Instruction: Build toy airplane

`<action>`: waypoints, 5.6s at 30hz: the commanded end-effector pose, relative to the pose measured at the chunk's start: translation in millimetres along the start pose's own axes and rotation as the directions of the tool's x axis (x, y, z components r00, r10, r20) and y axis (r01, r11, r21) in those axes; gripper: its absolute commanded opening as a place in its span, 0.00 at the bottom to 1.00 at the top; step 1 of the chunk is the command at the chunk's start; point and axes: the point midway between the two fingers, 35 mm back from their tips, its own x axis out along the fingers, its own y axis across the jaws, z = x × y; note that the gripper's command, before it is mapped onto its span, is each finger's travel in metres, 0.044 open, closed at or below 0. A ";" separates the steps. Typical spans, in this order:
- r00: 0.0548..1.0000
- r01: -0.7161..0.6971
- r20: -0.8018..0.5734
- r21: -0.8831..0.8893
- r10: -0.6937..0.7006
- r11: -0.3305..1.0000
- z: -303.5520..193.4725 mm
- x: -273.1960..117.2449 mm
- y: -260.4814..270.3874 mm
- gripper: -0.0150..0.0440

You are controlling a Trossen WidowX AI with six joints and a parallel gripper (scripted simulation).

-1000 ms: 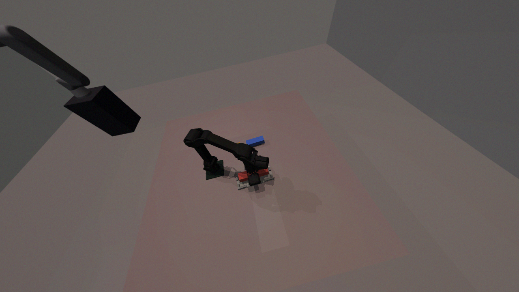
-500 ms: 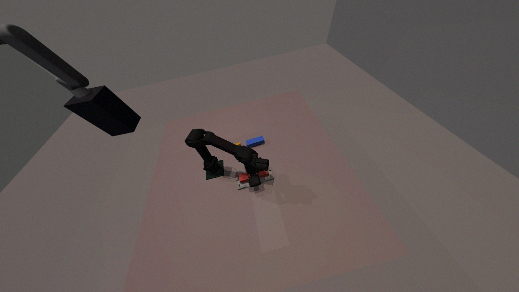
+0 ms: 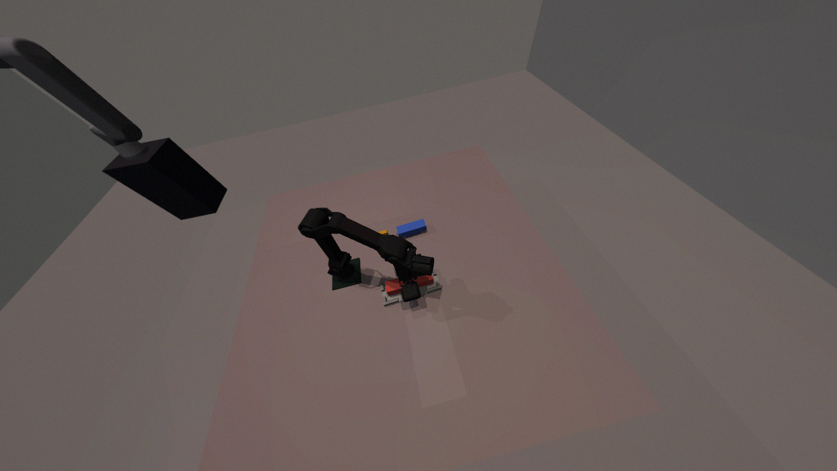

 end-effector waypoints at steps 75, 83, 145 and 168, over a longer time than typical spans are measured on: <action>1.000 -0.019 0.005 -0.033 0.019 0.999 67.4 -33.7 258.2 1.00; 1.000 -0.019 0.005 -0.033 0.019 0.999 67.9 -20.6 258.6 1.00; 1.000 -0.018 0.007 -0.034 0.018 0.999 72.9 -74.6 260.1 0.25; 1.000 -0.017 0.005 -0.121 0.018 0.992 68.7 -118.4 238.6 0.25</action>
